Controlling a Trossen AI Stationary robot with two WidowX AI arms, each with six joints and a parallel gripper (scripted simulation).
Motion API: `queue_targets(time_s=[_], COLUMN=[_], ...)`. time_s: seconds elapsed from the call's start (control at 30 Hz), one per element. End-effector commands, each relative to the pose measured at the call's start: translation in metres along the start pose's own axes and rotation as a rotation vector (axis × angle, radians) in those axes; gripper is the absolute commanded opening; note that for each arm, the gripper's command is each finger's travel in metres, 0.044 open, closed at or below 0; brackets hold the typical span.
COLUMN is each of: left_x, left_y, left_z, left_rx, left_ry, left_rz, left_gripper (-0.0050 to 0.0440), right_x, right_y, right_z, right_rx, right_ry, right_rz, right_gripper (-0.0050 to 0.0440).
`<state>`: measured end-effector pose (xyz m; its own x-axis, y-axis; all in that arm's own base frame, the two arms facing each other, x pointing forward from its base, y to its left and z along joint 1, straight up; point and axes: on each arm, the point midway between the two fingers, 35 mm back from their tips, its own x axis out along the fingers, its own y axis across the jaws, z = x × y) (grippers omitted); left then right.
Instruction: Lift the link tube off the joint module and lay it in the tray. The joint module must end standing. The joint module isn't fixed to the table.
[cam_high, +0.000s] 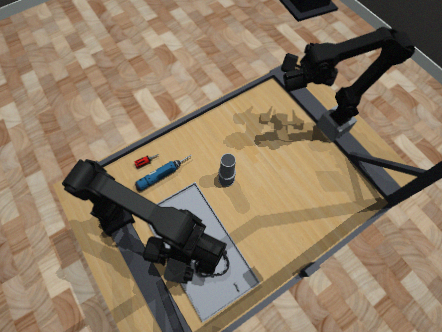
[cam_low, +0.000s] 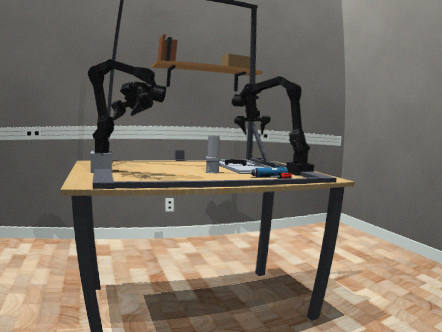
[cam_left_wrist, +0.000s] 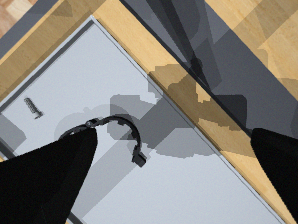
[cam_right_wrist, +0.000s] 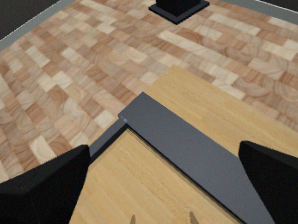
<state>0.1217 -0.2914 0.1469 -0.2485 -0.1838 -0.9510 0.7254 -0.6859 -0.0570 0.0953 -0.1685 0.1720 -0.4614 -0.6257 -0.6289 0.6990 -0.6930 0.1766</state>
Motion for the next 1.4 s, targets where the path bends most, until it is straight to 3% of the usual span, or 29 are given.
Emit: queue_targets(time_s=[0.0,0.23,0.3,0.53,0.7,0.8,0.9,1.13,1.37], left_x=[-0.018,-0.044,-0.044,-0.076,-0.085,-0.094,-0.097,-0.119,-0.136], left_y=[0.002,0.008,0.008,0.018,0.024,0.027,0.028,0.036,0.042], left_z=[-0.019,-0.076,-0.076,-0.126,-0.161,-0.181,-0.186,-0.231,-0.265], left_rx=[-0.119,-0.487,-0.487,-0.828,-1.053,-1.184,-1.224,-1.529,-1.765], left_ry=[-0.008,-0.024,-0.024,-0.046,-0.049,-0.055,-0.057,-0.073,-0.084], left_rz=[0.074,0.205,0.205,0.352,0.407,0.454,0.468,0.579,0.663], left_gripper=[0.0440,0.0440,0.0440,0.0440,0.0440,0.0440,0.0440,0.0440,0.0440], right_x=[-0.012,-0.040,-0.040,-0.076,-0.102,-0.118,-0.123,-0.169,-0.211], right_y=[0.008,0.023,0.023,0.038,0.046,0.049,0.051,0.056,0.056], right_z=[-0.004,-0.022,-0.022,-0.034,-0.038,-0.039,-0.038,-0.034,-0.023], right_rx=[-0.047,-0.292,-0.292,-0.545,-0.709,-0.802,-0.827,-1.041,-1.201], right_ry=[0.084,0.281,0.281,0.423,0.475,0.490,0.492,0.468,0.370], right_rz=[0.048,0.197,0.197,0.422,0.598,0.713,0.748,1.069,1.371], right_gripper=[0.0440,0.0440,0.0440,0.0440,0.0440,0.0440,0.0440,0.0440,0.0440])
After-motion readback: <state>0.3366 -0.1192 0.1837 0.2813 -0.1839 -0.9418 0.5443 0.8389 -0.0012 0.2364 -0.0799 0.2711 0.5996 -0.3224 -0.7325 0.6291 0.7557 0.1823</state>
